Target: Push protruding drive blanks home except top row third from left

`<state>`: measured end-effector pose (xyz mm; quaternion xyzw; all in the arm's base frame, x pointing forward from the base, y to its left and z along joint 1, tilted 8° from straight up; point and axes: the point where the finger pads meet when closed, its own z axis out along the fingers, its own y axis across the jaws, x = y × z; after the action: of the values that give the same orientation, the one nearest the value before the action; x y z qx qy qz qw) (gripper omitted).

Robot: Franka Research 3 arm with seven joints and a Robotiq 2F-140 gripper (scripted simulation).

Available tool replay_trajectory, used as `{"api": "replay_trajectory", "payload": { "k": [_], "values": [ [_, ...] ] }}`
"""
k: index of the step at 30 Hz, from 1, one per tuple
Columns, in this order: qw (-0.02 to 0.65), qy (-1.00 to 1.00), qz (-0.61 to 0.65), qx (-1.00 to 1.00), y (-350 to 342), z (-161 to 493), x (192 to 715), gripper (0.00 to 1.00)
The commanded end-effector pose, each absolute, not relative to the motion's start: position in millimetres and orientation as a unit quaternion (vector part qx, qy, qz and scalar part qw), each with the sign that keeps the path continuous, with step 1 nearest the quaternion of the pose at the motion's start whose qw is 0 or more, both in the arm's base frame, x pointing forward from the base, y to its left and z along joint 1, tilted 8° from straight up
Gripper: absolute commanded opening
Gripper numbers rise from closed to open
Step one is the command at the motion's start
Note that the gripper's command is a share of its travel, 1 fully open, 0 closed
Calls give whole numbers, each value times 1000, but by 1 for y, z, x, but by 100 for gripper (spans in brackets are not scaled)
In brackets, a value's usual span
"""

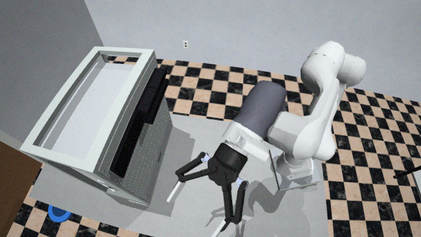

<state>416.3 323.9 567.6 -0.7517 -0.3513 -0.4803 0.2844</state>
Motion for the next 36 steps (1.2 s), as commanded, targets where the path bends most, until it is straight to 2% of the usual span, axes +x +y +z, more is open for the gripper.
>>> {"api": "replay_trajectory", "payload": {
  "k": [1, 20, 36],
  "values": [
    [323, -289, -518, -737, 312, 597, 431, 100],
    [445, -76, -579, -679, 221, 651, 469, 100],
    [510, 105, -594, -613, 124, 651, 493, 100]
  ]
}}
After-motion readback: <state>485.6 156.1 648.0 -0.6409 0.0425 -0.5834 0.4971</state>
